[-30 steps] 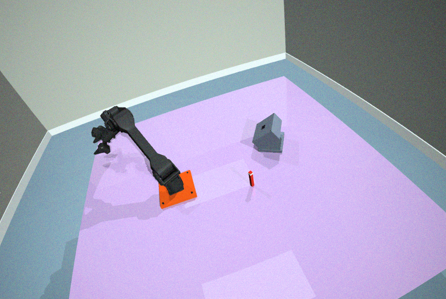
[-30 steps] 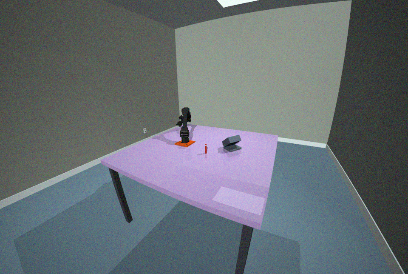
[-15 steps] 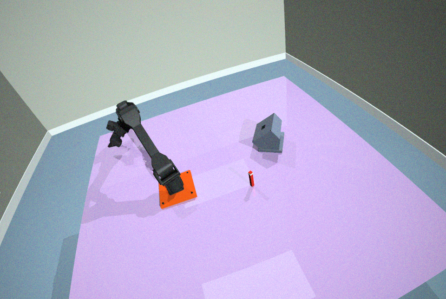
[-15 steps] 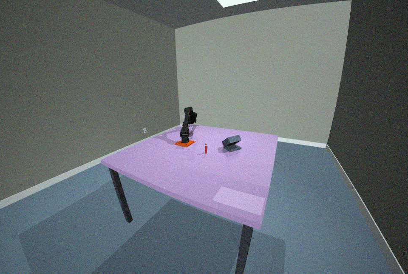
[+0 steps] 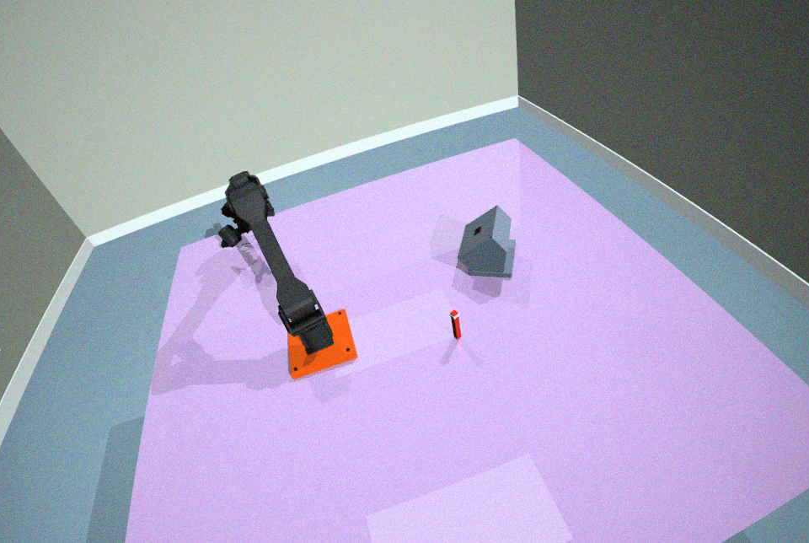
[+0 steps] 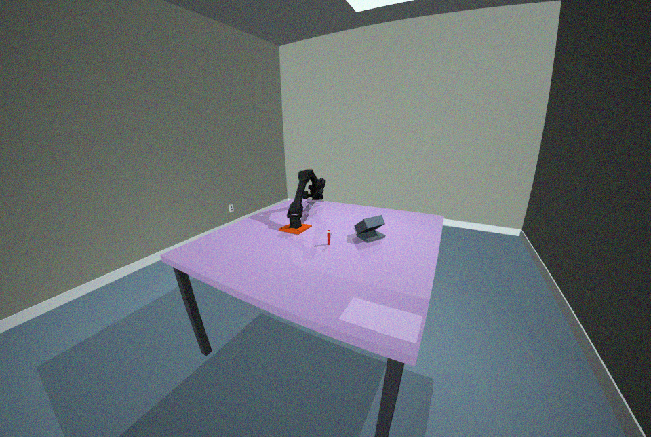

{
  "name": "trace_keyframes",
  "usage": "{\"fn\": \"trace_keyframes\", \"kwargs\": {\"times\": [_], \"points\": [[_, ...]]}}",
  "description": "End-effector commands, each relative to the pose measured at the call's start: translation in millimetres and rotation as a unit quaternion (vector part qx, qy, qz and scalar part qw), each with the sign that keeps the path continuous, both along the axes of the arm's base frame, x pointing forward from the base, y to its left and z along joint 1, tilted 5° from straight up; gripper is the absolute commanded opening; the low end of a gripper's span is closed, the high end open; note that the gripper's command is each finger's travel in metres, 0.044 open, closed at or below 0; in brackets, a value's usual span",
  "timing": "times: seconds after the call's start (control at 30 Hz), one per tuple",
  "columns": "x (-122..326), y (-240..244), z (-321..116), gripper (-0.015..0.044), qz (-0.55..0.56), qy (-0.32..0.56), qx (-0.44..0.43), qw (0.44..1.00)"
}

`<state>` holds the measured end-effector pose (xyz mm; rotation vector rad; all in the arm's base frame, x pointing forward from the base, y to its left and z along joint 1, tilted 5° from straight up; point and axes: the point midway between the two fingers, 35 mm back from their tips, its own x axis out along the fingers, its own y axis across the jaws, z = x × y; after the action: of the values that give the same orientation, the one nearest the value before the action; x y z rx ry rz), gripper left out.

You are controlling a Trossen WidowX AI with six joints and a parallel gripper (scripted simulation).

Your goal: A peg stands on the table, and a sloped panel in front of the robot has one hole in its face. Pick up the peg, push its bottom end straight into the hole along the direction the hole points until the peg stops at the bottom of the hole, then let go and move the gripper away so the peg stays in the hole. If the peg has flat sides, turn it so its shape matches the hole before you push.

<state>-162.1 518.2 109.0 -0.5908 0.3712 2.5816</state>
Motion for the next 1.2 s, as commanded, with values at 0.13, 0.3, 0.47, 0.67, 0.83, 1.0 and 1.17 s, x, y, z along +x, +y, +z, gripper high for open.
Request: {"fn": "trace_keyframes", "kwargs": {"times": [0.13,0.3,0.47,0.67,0.83,1.0,1.17], "points": [[59.4,8.4,-4.3,0.044,-0.101,0.012,-0.075,0.992],[93.6,10.3,-5.2,0.044,-0.159,0.023,-0.115,0.98],[126.0,9.8,-6.1,0.044,-0.215,0.036,-0.153,0.964],[163.2,6.5,-7.0,0.044,-0.278,0.053,-0.194,0.939],[196.5,1.3,-8.0,0.044,-0.334,0.071,-0.228,0.912],[230.1,-6.6,-8.9,0.044,-0.39,0.091,-0.261,0.878],[262.8,-16.7,-9.9,0.044,-0.444,0.113,-0.292,0.84]]}}
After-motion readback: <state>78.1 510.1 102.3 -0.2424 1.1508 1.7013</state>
